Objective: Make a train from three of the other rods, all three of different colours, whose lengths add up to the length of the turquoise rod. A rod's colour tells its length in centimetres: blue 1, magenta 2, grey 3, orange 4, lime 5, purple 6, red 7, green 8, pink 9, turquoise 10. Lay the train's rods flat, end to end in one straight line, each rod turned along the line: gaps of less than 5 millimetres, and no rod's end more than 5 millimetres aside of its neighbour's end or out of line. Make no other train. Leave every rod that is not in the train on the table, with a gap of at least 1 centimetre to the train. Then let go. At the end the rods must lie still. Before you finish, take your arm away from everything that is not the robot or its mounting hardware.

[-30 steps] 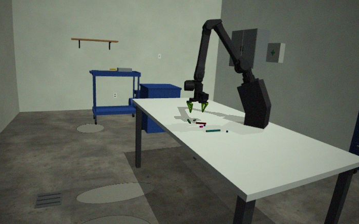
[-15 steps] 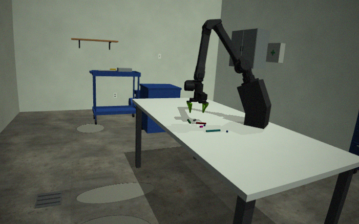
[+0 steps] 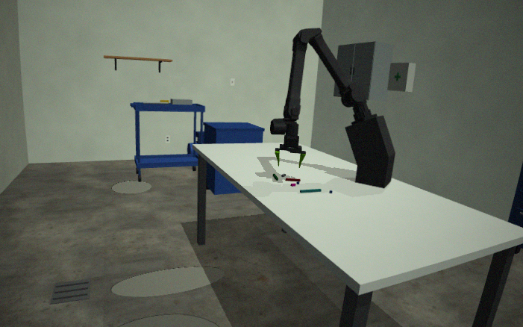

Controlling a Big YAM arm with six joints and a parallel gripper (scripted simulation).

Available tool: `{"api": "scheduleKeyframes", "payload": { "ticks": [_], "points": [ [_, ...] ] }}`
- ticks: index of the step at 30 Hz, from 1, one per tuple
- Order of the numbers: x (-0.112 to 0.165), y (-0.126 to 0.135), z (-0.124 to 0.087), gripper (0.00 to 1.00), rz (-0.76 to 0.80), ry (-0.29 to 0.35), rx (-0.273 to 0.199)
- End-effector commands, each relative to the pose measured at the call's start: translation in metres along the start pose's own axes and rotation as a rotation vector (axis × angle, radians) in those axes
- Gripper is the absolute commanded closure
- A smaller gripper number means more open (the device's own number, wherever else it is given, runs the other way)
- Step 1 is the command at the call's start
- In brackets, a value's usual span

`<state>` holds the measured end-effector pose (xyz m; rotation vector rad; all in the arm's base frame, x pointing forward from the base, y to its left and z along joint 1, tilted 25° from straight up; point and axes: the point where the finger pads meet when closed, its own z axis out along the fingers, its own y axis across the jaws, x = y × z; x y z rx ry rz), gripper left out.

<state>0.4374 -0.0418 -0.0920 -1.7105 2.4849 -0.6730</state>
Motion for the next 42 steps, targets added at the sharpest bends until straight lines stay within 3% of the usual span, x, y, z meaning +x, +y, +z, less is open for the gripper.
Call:
{"api": "scheduleKeyframes", "payload": {
  "ticks": [1, 2, 5, 6, 7, 14, 15, 19, 20, 22, 28, 33, 34, 39, 42],
  "points": [
    [-0.015, 0.007, 0.001, 0.00, 0.118, -0.003, -0.013],
    [-0.021, 0.008, 0.000, 0.00, 0.183, -0.003, -0.011],
    [-0.020, 0.011, 0.001, 0.00, 0.181, -0.001, -0.016],
    [-0.008, 0.009, 0.005, 0.00, 0.207, 0.011, -0.023],
    [-0.027, 0.009, 0.000, 0.00, 0.251, -0.003, -0.010],
    [-0.036, 0.018, 0.001, 0.00, 0.387, 0.000, -0.017],
    [-0.044, 0.015, 0.000, 0.00, 0.462, -0.004, -0.009],
    [-0.030, 0.017, 0.005, 0.00, 0.486, 0.013, -0.020],
    [-0.050, 0.018, 0.000, 0.00, 0.535, -0.004, -0.008],
    [-0.050, 0.018, 0.000, 0.00, 0.535, -0.004, -0.008],
    [-0.066, 0.027, 0.000, 0.00, 0.755, -0.003, -0.009],
    [-0.052, 0.027, 0.004, 0.00, 0.780, 0.014, -0.015],
    [-0.072, 0.030, 0.000, 0.00, 0.829, -0.003, -0.008],
    [-0.076, 0.035, 0.000, 0.00, 0.900, 0.000, -0.011],
    [-0.087, 0.040, 0.000, 0.00, 1.042, -0.001, -0.008]
  ]
}}
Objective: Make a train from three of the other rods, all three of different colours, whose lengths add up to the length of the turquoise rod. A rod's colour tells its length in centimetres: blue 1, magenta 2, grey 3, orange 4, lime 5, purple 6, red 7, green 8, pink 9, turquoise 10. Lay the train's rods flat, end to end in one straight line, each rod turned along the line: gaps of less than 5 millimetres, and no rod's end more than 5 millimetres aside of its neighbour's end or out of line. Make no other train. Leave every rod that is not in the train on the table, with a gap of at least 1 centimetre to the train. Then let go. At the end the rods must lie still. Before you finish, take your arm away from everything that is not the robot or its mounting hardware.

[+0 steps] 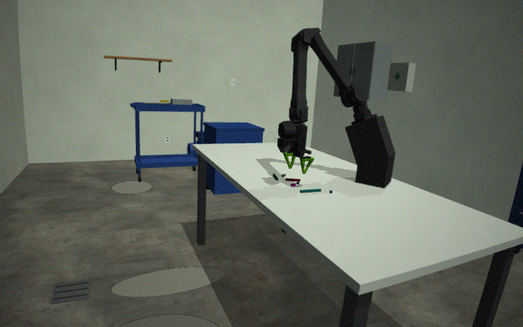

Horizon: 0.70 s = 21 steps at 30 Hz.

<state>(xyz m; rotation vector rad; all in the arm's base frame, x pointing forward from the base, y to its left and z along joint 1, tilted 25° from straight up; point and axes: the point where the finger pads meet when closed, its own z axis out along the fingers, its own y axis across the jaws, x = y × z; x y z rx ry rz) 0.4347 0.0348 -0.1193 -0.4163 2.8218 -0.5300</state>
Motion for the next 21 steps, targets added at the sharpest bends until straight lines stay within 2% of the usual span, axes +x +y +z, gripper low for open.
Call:
{"api": "scheduleKeyframes", "payload": {
  "ticks": [1, 4, 5, 6, 9, 11, 12, 14, 15, 16, 17, 21],
  "points": [
    [-0.003, 0.014, 0.001, 0.00, 0.128, 0.007, -0.002],
    [0.004, 0.003, 0.006, 0.00, 0.152, 0.025, 0.003],
    [-0.005, 0.020, 0.001, 0.00, 0.197, 0.004, -0.001],
    [-0.004, 0.020, 0.001, 0.00, 0.197, 0.006, -0.001],
    [-0.006, 0.031, 0.000, 0.00, 0.328, 0.003, 0.001],
    [0.003, 0.032, 0.001, 0.00, 0.323, 0.016, 0.001],
    [-0.003, 0.037, 0.001, 0.00, 0.389, 0.007, 0.003],
    [-0.003, 0.037, 0.001, 0.00, 0.389, 0.007, 0.003],
    [0.000, 0.025, 0.006, 0.00, 0.416, 0.020, 0.009],
    [0.000, 0.025, 0.006, 0.00, 0.416, 0.020, 0.009],
    [-0.007, 0.042, 0.000, 0.00, 0.450, 0.001, 0.002],
    [0.000, 0.052, 0.001, 0.00, 0.556, 0.010, 0.005]
  ]
}}
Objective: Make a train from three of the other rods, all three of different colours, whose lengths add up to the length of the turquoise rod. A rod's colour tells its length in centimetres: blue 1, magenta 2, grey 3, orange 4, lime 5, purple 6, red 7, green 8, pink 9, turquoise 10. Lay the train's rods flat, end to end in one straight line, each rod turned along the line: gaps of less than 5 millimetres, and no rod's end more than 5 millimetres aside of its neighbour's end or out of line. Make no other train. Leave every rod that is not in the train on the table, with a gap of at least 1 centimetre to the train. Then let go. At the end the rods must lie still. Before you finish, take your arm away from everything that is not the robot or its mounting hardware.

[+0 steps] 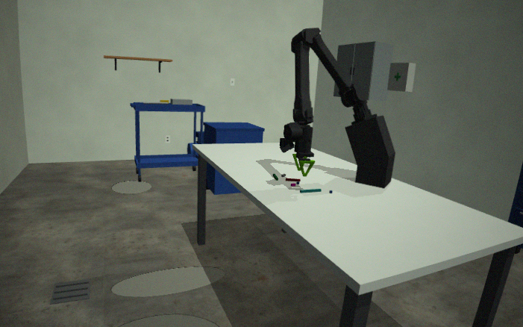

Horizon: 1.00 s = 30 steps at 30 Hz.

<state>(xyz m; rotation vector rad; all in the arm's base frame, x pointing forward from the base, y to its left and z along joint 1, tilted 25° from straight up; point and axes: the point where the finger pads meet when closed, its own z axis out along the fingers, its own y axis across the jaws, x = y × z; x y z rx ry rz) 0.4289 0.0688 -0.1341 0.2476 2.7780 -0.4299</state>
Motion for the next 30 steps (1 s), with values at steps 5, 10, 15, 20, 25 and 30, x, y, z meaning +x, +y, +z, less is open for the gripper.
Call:
{"api": "scheduleKeyframes", "payload": {
  "ticks": [5, 10, 15, 20, 25, 30],
  "points": [
    [0.009, 0.024, -0.002, 0.00, 0.230, -0.002, 0.001],
    [0.013, 0.017, 0.003, 0.00, 0.284, 0.011, 0.014],
    [0.019, 0.037, -0.002, 0.00, 0.408, -0.002, 0.004],
    [0.020, 0.034, 0.001, 0.00, 0.479, 0.002, 0.013],
    [0.018, 0.032, 0.001, 0.00, 0.493, 0.001, 0.013],
    [0.018, 0.032, 0.001, 0.00, 0.493, 0.001, 0.013]
  ]
}}
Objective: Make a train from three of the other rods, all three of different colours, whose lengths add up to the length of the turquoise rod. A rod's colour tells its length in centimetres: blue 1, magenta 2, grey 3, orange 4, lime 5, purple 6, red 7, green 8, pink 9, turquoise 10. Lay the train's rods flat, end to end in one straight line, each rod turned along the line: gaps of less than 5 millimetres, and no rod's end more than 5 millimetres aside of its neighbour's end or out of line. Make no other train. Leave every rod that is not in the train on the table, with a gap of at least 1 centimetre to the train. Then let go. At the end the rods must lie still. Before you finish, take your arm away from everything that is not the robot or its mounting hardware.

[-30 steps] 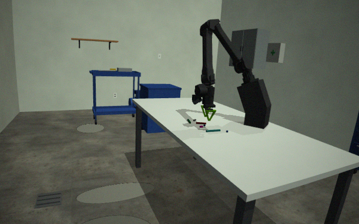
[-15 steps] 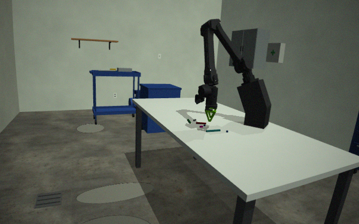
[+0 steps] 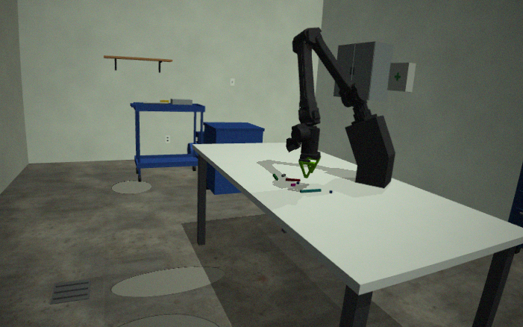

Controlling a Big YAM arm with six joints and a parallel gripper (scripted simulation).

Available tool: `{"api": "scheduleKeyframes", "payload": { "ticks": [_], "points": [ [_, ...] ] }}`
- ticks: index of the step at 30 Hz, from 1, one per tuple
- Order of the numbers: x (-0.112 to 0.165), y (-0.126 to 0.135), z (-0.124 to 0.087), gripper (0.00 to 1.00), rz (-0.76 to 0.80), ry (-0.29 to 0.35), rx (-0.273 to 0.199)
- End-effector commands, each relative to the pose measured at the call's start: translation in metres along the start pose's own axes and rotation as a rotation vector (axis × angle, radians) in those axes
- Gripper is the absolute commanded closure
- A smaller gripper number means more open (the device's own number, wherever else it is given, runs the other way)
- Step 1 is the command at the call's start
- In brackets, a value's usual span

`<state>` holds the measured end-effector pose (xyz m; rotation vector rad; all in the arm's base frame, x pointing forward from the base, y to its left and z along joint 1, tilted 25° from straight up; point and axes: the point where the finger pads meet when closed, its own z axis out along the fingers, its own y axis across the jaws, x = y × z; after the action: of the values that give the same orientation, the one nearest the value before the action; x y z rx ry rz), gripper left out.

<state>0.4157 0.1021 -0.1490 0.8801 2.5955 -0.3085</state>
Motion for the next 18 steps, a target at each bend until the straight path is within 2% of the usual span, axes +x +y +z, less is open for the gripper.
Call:
{"api": "scheduleKeyframes", "payload": {
  "ticks": [1, 18],
  "points": [
    [-0.0032, 0.0009, 0.0023, 0.00, 0.018, 0.000, 0.011],
    [-0.0032, 0.0008, 0.0023, 0.00, 0.012, 0.000, 0.011]
  ]
}}
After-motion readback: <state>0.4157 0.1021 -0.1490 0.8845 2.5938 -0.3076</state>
